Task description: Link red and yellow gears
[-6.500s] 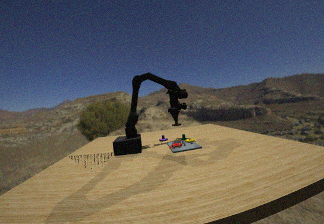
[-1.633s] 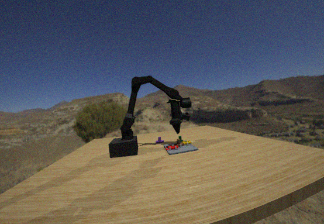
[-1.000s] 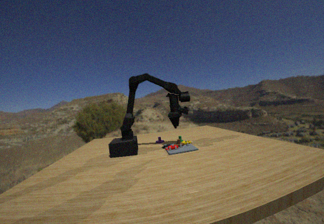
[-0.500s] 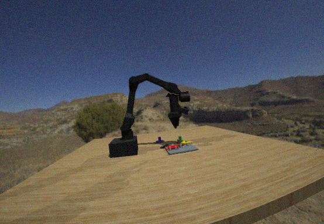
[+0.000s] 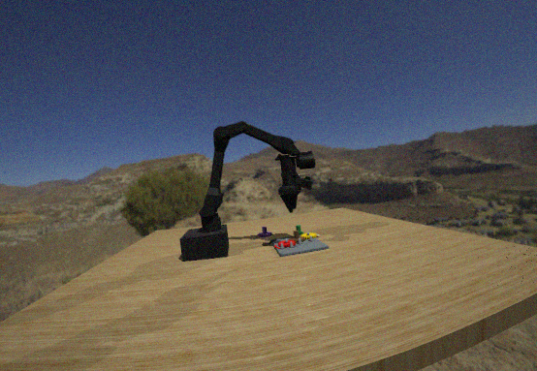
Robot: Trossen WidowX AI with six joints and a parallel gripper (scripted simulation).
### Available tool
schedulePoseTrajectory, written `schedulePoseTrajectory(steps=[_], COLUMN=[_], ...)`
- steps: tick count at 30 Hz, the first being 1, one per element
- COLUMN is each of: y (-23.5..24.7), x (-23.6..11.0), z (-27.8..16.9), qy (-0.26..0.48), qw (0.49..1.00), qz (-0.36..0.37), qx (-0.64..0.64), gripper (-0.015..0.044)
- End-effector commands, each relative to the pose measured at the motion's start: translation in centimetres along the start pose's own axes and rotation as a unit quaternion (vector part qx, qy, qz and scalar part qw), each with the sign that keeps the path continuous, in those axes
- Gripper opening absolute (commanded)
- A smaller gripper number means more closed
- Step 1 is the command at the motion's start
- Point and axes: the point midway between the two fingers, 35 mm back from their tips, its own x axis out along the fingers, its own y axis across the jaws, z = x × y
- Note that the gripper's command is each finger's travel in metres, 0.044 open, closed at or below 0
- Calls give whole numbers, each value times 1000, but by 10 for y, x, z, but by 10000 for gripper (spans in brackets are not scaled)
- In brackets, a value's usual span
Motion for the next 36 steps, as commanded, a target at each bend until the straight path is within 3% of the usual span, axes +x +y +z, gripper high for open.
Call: schedulePoseTrajectory(steps=[1, 4, 9, 16, 24, 36], y=[0, 10, 79, 157, 203, 204], x=[0, -2, -14, -32, -46, -46], z=[0, -4, -40, -119, -210, -212], qy=[0, 0, 1, 7, 11, 11], qw=[1000, 1000, 1000, 1000, 1000, 1000], qz=[0, 0, 5, 16, 10, 10], qx=[0, 0, 0, -19, -1, 0], gripper=[440, 440, 440, 440, 440, 440])
